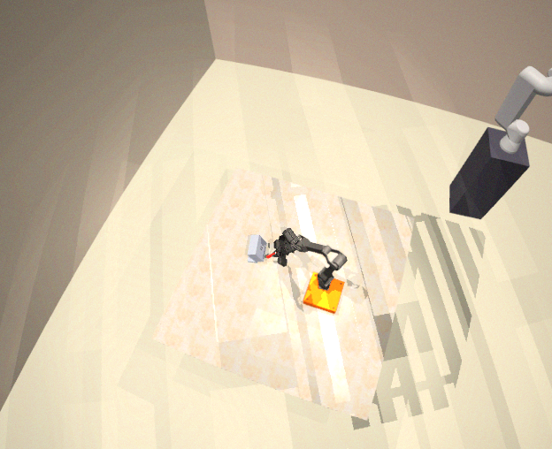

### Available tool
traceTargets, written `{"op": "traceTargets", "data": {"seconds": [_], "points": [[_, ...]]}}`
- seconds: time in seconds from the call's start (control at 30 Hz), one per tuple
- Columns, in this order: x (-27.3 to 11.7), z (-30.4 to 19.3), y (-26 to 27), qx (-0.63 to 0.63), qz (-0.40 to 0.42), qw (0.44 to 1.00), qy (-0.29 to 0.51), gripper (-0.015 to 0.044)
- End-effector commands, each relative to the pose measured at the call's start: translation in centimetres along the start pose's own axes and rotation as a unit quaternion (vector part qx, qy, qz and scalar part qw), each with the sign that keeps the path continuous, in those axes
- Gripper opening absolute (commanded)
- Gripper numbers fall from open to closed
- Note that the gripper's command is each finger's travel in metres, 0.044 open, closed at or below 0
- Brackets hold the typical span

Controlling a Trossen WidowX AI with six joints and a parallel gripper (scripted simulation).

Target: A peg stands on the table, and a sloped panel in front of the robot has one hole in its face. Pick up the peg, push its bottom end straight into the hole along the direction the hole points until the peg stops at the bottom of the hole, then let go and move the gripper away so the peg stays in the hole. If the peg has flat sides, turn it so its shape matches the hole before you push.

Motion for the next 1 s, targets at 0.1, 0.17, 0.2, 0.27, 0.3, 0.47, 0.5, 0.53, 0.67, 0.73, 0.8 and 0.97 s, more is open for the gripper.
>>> {"op": "traceTargets", "data": {"seconds": [0.1, 0.17, 0.2, 0.27, 0.3, 0.47, 0.5, 0.53, 0.67, 0.73, 0.8, 0.97], "points": [[-0.6, -0.6, -0.4, -0.005, -0.007, 1.000, -0.025, 0.0000], [-0.8, -0.8, -0.5, -0.005, -0.010, 0.999, -0.030, 0.0000], [-0.8, -0.9, -0.5, -0.006, -0.011, 0.999, -0.033, 0.0000], [-1.0, -1.0, -0.6, -0.006, -0.013, 0.999, -0.038, 0.0000], [-1.0, -1.1, -0.7, -0.007, -0.014, 0.999, -0.041, 0.0000], [-1.4, -1.6, -0.9, -0.008, -0.021, 0.998, -0.054, 0.0000], [-1.5, -1.7, -0.9, -0.009, -0.022, 0.998, -0.057, 0.0000], [-1.6, -1.7, -1.0, -0.009, -0.023, 0.998, -0.059, 0.0000], [-1.8, -2.1, -1.1, -0.011, -0.029, 0.997, -0.069, 0.0000], [-2.0, -2.3, -1.2, -0.012, -0.031, 0.997, -0.075, 0.0000], [-2.1, -2.4, -1.3, -0.013, -0.034, 0.996, -0.080, 0.0000], [-2.5, -2.9, -1.4, -0.017, -0.041, 0.995, -0.092, 0.0000]]}}
Point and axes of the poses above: the point midway between the two fingers, 35 mm back from their tips, its own x axis out along the fingers, its own y axis across the jaws, z = x × y, the point moved 10 cm from there along -x, back along the fingers, and after that the axes turned 2 degrees about -x, right-handed, at the moved point
